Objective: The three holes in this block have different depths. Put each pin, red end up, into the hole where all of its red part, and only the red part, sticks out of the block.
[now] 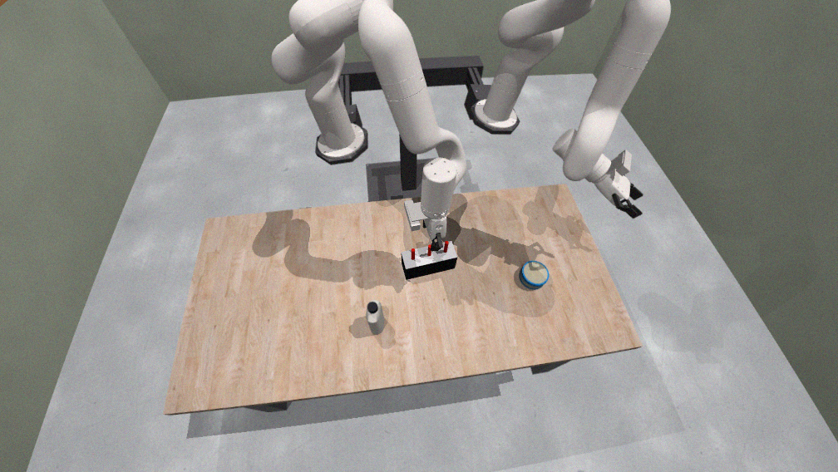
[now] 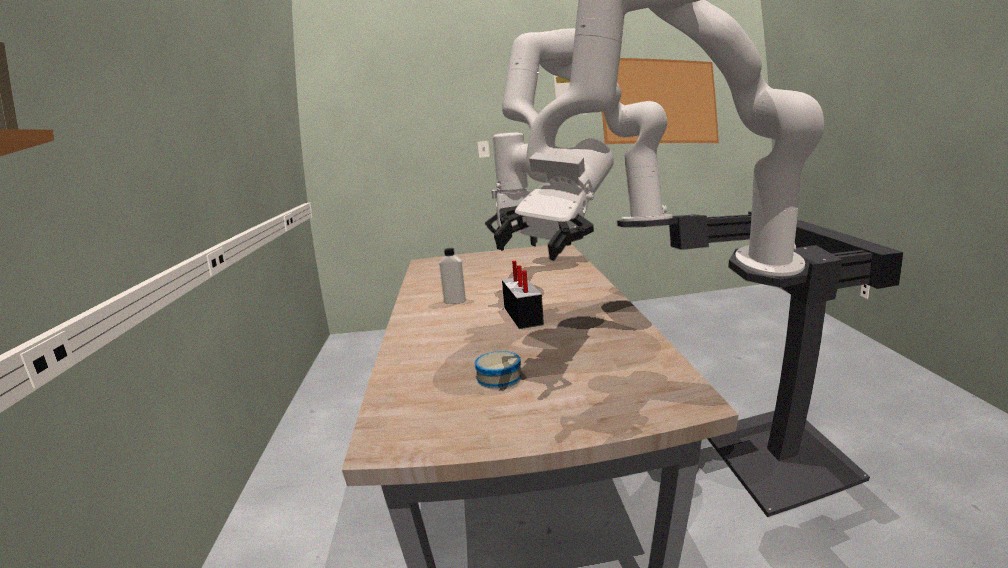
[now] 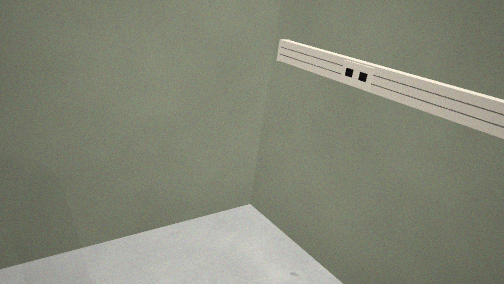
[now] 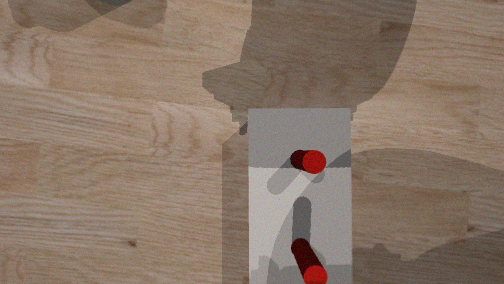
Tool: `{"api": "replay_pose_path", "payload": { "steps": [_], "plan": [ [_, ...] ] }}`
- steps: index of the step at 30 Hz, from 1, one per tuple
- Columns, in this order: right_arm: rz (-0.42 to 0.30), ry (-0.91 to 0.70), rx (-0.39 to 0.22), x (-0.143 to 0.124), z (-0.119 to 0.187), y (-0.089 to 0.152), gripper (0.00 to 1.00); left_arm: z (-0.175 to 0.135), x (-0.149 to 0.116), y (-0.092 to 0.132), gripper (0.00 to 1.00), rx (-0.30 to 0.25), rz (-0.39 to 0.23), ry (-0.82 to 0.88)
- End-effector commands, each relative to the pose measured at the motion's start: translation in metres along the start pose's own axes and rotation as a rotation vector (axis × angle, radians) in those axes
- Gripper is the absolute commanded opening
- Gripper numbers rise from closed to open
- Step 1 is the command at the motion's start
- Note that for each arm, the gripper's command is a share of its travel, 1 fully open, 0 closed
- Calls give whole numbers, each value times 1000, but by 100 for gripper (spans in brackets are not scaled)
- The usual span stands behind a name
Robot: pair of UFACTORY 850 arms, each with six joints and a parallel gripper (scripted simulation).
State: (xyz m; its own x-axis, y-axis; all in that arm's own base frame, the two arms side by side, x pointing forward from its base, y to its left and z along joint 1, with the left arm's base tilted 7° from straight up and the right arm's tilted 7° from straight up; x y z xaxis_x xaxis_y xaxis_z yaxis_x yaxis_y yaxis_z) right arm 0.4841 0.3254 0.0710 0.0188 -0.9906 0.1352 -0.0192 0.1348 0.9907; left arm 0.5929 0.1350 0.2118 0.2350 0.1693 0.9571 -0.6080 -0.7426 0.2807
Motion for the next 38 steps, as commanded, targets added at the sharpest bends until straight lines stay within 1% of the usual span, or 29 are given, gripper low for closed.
{"api": "replay_pose_path", "payload": {
  "steps": [1, 7, 11, 14, 21, 23, 28, 31, 38],
  "plan": [
    [-1, 0, 1, 0, 0, 15, 100, 0, 1, 0, 100, 0, 2, 1],
    [-2, 0, 1, 1, 0, 19, 100, 0, 1, 0, 100, 0, 2, 1],
    [-3, 0, 1, 1, 9, 28, 100, 0, 1, 0, 100, 0, 2, 1],
    [-4, 0, 1, 2, 23, 42, 100, 0, 1, 0, 100, 0, 2, 1],
    [-9, -1, 0, 5, 70, 89, 100, 0, 1, 0, 100, 0, 2, 1],
    [-9, -1, 0, 5, 70, 89, 100, 0, 1, 0, 100, 0, 2, 1],
    [-10, -1, 1, 6, 93, 113, 100, 0, 1, 0, 100, 0, 2, 1],
    [-11, -1, 1, 6, 99, 118, 100, 0, 1, 0, 100, 0, 2, 1],
    [-11, -1, 1, 6, 99, 119, 100, 0, 1, 0, 100, 0, 2, 1]
  ]
}}
Point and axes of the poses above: on each arm, the point where the finger pads meet when closed, its own y axis back along the fingers, its own z axis across the jaws, x = y × z, the point moved 9 cm from there along y, back along the fingers, and after that the axes turned 9 degrees about -y, right-handed, at the moved point
